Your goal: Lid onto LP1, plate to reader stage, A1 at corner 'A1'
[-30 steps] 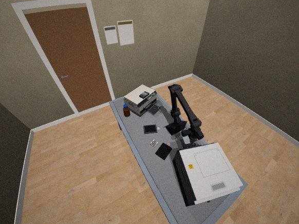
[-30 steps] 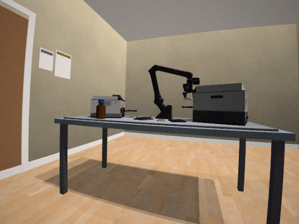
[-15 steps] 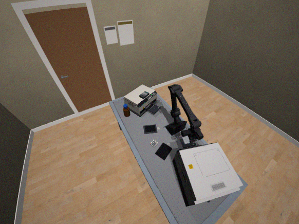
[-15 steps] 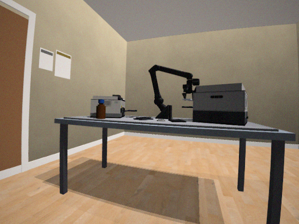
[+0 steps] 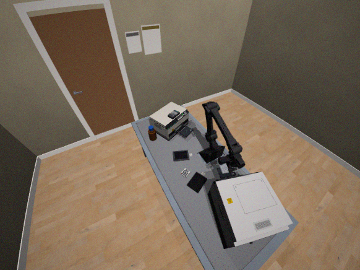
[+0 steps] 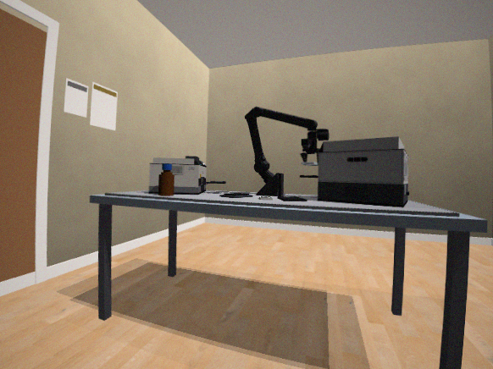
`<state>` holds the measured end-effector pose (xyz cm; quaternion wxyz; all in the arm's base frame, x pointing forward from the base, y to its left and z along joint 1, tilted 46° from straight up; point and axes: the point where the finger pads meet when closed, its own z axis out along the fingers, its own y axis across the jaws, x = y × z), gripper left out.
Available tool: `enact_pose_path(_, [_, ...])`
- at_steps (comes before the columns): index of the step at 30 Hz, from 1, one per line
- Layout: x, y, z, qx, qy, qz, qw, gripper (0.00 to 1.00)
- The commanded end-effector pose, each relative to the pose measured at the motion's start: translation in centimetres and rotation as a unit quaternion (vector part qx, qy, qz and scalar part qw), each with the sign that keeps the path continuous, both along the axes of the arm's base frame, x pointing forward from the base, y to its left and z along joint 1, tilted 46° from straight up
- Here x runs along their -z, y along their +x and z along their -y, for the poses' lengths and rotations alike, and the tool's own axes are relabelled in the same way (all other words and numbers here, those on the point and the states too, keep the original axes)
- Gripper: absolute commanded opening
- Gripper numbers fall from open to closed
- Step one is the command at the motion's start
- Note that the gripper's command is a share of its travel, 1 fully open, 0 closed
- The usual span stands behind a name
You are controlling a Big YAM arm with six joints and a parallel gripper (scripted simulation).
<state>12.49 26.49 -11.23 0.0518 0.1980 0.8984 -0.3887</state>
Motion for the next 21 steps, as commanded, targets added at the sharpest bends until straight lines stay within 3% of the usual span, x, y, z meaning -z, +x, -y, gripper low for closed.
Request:
enact_pose_path(1, [0.4, 1.3, -2.0, 0.003, 0.028, 0.008, 1.0, 0.86])
enact_pose_path(8, [1.0, 0.4, 0.5, 0.002, -0.004, -0.006, 1.0, 0.86])
enact_pose_path(14, [1.2, 0.1, 1.2, 0.006, -0.006, -0.002, 1.0, 0.86])
enact_pose_path(21, [0.7, 0.8, -0.7, 0.006, 0.013, 0.006, 1.0, 0.86])
